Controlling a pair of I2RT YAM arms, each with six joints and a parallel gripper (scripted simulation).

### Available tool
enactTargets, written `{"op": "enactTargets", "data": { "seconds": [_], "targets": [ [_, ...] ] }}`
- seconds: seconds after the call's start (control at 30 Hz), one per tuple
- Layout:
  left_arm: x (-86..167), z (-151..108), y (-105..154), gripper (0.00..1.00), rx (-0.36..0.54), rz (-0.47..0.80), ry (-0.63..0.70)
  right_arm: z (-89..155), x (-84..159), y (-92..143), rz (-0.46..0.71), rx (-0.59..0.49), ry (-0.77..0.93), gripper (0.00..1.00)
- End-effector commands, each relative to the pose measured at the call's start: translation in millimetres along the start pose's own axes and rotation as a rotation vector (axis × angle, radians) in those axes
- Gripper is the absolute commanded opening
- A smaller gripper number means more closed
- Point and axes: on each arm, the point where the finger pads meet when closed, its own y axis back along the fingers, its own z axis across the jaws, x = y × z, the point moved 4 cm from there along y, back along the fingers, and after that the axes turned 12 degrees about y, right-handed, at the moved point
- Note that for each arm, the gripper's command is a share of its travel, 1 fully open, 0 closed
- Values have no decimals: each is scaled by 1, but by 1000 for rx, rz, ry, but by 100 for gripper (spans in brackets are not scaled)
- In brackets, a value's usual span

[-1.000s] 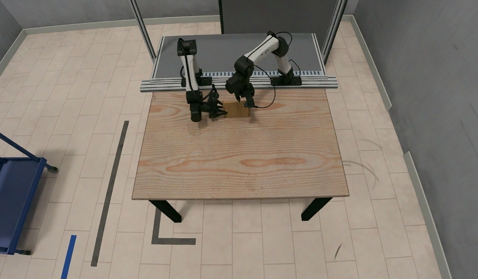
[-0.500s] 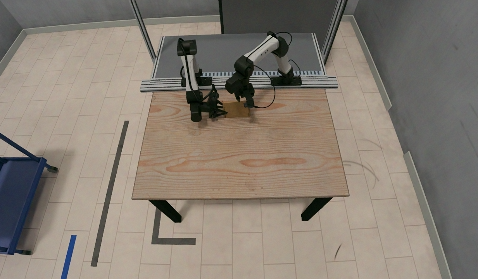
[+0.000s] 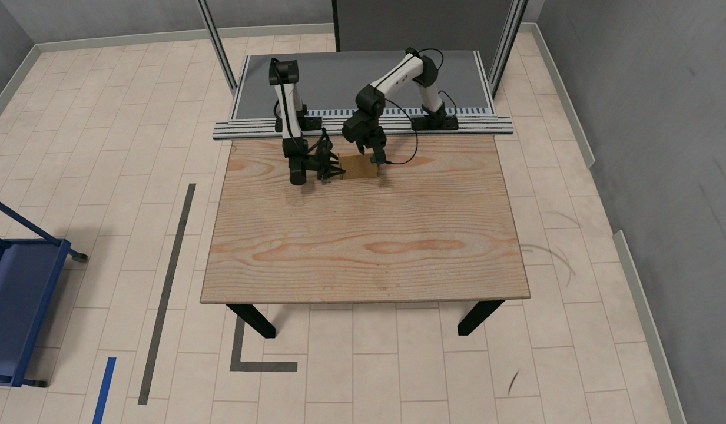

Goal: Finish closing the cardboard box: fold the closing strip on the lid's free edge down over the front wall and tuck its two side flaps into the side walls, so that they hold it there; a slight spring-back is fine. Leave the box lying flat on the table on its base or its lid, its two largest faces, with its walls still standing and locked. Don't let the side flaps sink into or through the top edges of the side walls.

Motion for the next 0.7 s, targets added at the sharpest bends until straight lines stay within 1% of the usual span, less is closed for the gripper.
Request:
{"op": "enactTargets", "data": {
  "seconds": [0.0, 0.03, 0.13, 0.17, 0.47, 0.5, 0.67],
  "targets": [
    [0, -1, 5, 54, 17, -7, -1, -1, -2, 0, 1, 2, 9, 45],
    [1, -4, 1, 54, 6, -3, -9, -1, -2, 0, 1, 2, 9, 45],
    [1, -4, 1, 54, 6, -3, -9, -1, -2, 0, 1, 2, 9, 45],
    [0, -1, 5, 54, 17, -7, -1, -1, -2, 0, 1, 2, 9, 45],
    [0, -1, 5, 54, 17, -7, -1, -1, -2, 0, 1, 2, 9, 45],
    [1, -7, 0, 54, 2, -2, -20, -1, -2, 0, 1, 2, 9, 45],
    [0, -1, 5, 54, 17, -7, -7, -1, -2, 0, 1, 2, 9, 45]
  ]
}}
